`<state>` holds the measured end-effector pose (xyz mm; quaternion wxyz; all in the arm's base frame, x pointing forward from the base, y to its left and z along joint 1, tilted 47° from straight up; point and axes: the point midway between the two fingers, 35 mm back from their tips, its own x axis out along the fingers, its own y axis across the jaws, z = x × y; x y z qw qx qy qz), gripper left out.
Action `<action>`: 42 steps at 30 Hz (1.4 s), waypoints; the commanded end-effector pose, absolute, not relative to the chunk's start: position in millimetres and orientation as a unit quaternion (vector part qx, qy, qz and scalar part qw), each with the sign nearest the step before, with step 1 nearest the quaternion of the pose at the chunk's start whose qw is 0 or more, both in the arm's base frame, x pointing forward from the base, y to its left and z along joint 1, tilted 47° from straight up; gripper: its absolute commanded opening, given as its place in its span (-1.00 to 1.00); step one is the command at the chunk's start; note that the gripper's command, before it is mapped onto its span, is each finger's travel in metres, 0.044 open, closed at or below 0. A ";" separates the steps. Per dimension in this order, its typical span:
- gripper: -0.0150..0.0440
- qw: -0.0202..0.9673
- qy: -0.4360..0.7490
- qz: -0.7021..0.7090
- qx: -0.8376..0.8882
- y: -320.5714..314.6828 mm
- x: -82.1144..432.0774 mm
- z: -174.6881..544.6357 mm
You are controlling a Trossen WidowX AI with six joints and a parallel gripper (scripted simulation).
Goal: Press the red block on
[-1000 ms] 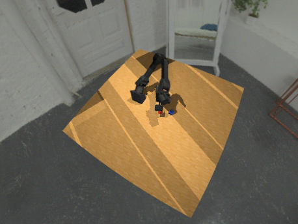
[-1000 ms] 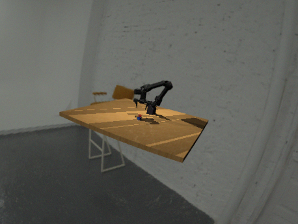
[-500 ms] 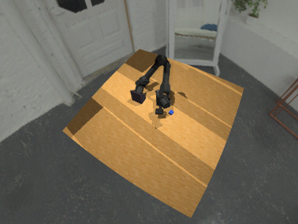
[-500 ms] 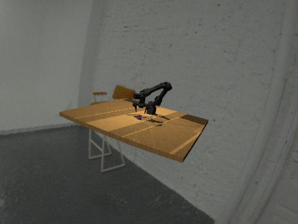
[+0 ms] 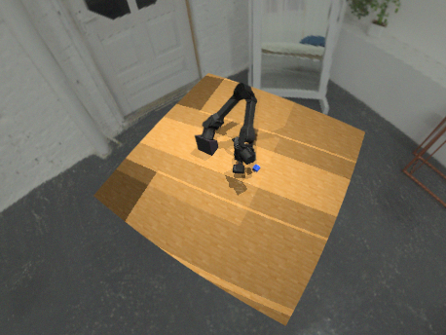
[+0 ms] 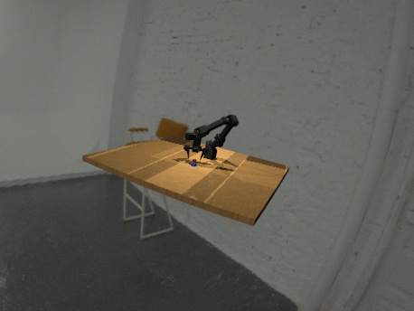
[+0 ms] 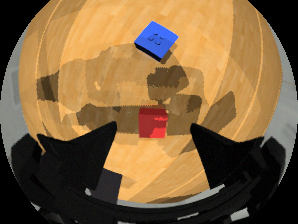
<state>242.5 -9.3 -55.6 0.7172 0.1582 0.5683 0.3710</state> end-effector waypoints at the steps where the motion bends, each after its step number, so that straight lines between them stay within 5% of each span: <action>1: 1.00 0.714 0.570 0.372 0.163 -1.8 240.2 -61.8; 6: 1.00 0.714 0.570 0.372 0.163 2.2 240.3 -65.5; 18: -0.07 0.714 0.570 0.372 0.163 2.2 240.3 -65.5; 26: -0.25 0.714 0.570 0.372 0.163 2.2 240.3 -65.5; 29: -0.49 0.714 0.570 0.372 0.163 -0.1 240.6 -64.1; 42: -0.49 0.715 0.573 0.367 0.160 -44.5 238.8 -30.0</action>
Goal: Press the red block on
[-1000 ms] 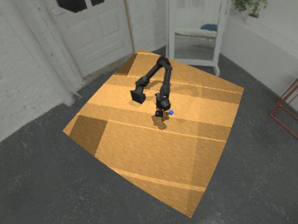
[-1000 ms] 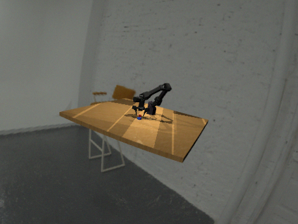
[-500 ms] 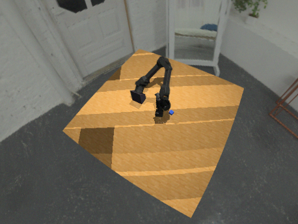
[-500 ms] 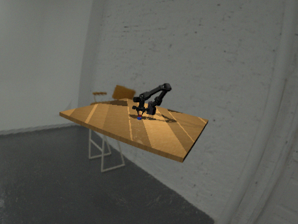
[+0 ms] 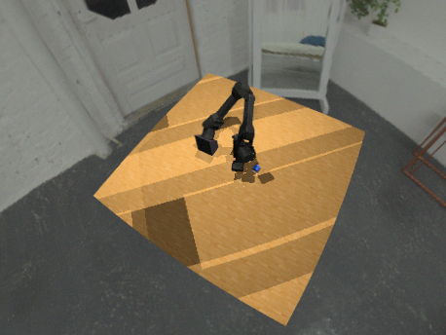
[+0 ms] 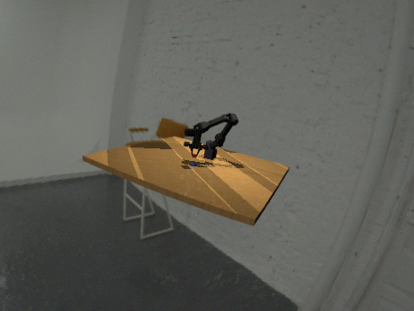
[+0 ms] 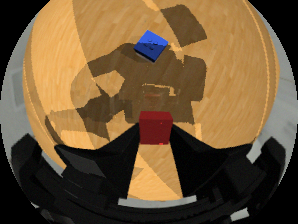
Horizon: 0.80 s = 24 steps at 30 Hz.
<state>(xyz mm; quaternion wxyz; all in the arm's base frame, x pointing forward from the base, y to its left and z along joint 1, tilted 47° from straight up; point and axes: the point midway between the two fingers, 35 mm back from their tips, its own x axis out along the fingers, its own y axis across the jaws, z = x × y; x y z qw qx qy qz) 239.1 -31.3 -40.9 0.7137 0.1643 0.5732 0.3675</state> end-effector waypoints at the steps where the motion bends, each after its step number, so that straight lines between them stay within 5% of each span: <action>1: -0.49 0.715 0.573 0.367 0.160 -47.8 238.1 -27.0; 24: -0.49 0.705 0.593 0.335 0.199 -78.3 244.6 12.4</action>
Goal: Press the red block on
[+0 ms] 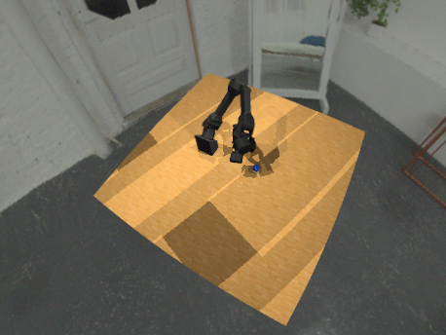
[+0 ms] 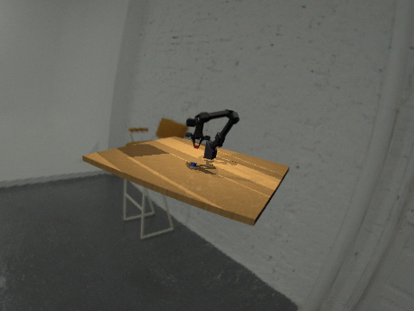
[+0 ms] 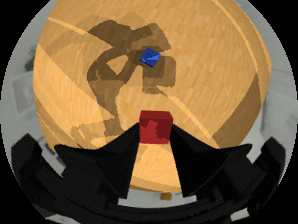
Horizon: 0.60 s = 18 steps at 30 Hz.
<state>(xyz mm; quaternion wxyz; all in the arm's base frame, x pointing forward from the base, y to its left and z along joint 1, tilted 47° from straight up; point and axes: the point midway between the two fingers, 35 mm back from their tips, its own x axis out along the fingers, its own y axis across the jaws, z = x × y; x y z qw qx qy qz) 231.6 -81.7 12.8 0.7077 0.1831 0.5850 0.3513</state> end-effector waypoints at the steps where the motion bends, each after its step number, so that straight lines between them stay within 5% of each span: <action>1: -0.49 0.703 0.596 0.328 0.205 -76.6 248.5 12.0; 18: -0.49 0.662 0.640 0.231 0.316 -37.0 308.8 6.4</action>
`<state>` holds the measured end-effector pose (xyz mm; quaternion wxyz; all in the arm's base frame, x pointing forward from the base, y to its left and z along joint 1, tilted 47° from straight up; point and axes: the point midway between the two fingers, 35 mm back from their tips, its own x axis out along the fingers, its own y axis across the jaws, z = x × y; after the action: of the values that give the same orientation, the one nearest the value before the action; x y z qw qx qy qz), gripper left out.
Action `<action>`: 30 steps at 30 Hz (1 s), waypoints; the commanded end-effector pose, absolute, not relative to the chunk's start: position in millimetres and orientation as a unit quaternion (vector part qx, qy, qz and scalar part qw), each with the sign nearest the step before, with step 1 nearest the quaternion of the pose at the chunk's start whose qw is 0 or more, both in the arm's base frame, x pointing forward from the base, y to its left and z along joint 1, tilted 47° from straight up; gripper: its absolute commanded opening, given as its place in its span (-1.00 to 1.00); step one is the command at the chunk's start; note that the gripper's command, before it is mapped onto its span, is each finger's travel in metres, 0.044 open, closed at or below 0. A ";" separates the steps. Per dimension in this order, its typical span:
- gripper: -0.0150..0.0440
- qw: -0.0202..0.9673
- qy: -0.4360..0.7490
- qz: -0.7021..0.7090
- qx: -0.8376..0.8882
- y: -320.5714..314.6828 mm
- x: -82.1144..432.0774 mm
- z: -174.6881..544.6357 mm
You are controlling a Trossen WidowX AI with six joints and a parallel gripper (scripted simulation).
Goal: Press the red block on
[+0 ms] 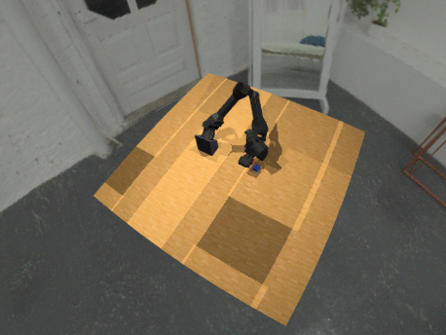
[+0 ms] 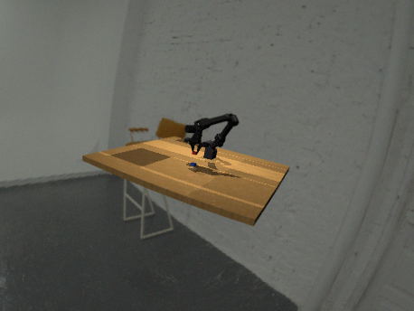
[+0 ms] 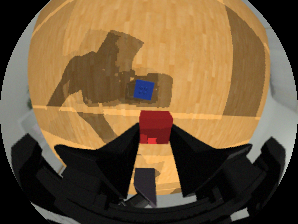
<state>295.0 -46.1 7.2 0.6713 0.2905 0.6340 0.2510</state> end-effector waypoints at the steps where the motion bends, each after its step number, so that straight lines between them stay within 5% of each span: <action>1: -0.49 0.658 0.642 0.225 0.323 -34.4 311.9 6.3; 30: -0.49 0.642 0.649 0.201 0.355 4.2 328.5 -18.7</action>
<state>330.2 -1.7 -13.5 0.6461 0.3518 0.6470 0.2005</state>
